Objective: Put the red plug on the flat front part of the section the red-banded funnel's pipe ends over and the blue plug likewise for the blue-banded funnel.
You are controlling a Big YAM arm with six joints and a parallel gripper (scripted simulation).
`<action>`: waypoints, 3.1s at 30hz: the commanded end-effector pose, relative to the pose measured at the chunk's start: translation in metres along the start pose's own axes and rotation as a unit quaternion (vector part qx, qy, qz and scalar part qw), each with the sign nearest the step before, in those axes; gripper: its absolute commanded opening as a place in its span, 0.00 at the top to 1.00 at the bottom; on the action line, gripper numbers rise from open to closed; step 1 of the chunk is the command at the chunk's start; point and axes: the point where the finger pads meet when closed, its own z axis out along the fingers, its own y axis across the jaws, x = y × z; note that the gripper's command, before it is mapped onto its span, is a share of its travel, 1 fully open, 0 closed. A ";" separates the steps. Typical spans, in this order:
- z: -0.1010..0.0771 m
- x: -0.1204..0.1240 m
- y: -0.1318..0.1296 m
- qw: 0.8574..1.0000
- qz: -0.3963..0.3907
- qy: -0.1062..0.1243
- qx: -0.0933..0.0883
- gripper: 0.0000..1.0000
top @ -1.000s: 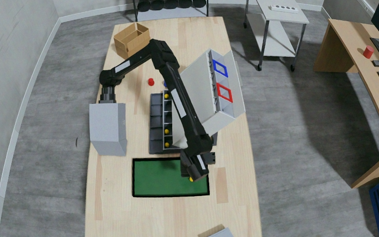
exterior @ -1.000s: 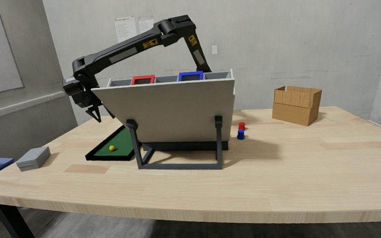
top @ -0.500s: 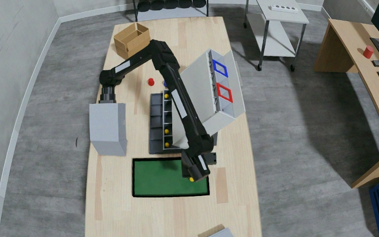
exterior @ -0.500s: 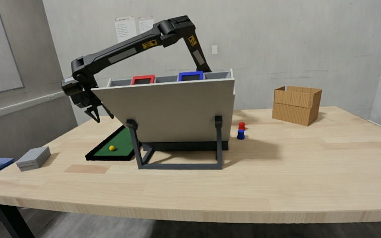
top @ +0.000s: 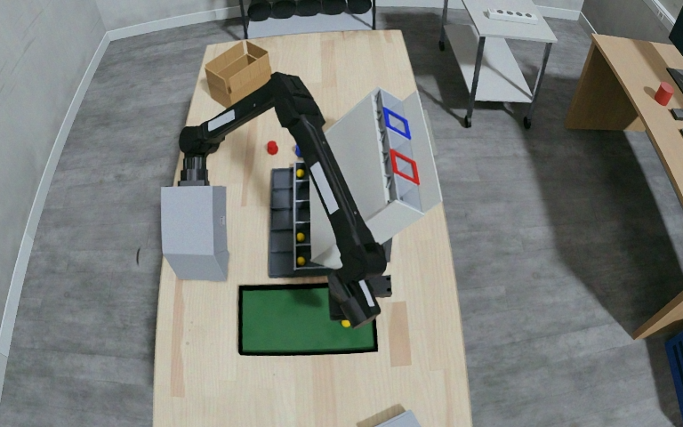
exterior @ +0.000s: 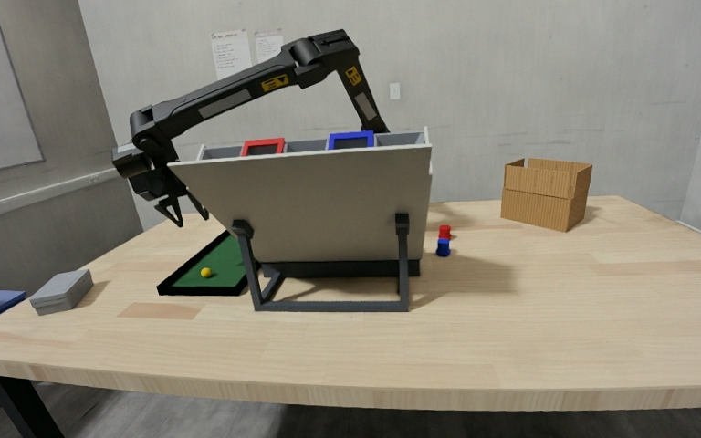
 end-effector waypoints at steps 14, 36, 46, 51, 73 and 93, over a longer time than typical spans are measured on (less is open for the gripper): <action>0.054 -0.013 -0.015 1.000 -0.008 -0.002 0.007 0.20; 0.095 -0.009 -0.023 1.000 -0.025 -0.013 0.010 0.20; 0.107 -0.009 -0.025 1.000 -0.017 -0.008 0.008 0.20; 0.115 -0.009 -0.027 1.000 -0.011 -0.004 0.007 0.20; 0.131 -0.009 -0.030 1.000 -0.014 -0.013 0.007 0.20; 0.136 -0.004 -0.030 1.000 -0.009 -0.005 0.006 0.20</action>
